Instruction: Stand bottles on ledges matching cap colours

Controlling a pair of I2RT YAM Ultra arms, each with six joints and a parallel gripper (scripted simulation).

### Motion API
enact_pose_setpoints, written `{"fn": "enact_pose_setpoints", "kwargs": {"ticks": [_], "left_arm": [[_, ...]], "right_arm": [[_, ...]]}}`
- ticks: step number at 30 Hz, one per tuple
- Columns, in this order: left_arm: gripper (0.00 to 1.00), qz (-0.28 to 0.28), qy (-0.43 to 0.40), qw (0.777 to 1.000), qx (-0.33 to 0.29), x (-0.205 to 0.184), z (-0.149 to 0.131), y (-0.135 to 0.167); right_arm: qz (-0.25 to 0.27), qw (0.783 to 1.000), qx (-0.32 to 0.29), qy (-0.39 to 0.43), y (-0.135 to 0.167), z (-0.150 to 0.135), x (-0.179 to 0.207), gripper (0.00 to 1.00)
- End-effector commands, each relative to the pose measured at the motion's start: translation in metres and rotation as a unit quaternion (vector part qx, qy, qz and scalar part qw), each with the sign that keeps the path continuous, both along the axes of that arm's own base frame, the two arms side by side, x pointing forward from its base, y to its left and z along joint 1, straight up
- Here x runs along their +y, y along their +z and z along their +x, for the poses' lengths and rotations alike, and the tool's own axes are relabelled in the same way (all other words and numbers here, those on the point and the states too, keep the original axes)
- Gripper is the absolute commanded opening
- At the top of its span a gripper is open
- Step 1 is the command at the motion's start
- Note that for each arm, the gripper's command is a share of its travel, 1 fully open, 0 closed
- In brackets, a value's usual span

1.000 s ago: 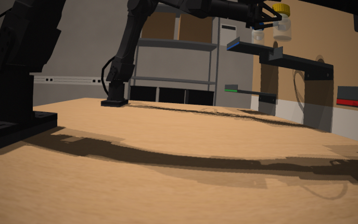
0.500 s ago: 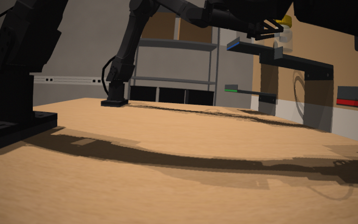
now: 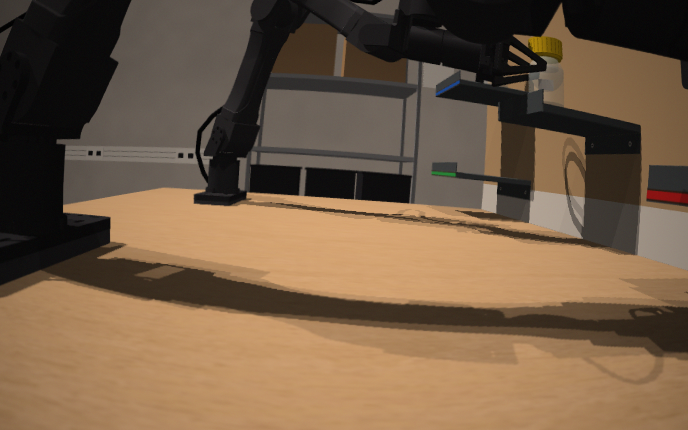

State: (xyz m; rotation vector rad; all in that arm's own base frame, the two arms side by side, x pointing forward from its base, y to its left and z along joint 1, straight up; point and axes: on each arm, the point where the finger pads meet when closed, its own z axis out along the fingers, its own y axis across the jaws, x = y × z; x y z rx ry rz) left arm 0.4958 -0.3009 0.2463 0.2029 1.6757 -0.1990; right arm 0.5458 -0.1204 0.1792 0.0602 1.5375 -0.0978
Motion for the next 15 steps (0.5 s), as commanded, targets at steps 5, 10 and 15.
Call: {"fn": "enact_pose_setpoints", "kwargs": {"ticks": [5,10,15], "left_arm": [[0.49,-0.028,0.001,0.999,-0.037,0.001,0.001,0.030],[0.49,-0.030,0.001,0.999,-0.046,0.004,-0.002,0.030],[0.49,-0.021,0.001,0.999,-0.032,0.003,-0.001,0.017]], "right_arm": [[-0.001,1.000,-0.024,-0.004,0.020,-0.018,-0.001,0.70],[-0.001,1.000,-0.024,-0.001,0.020,-0.030,-0.003,0.70],[-0.002,1.000,-0.024,-0.001,0.019,-0.045,-0.001,0.70]]}}
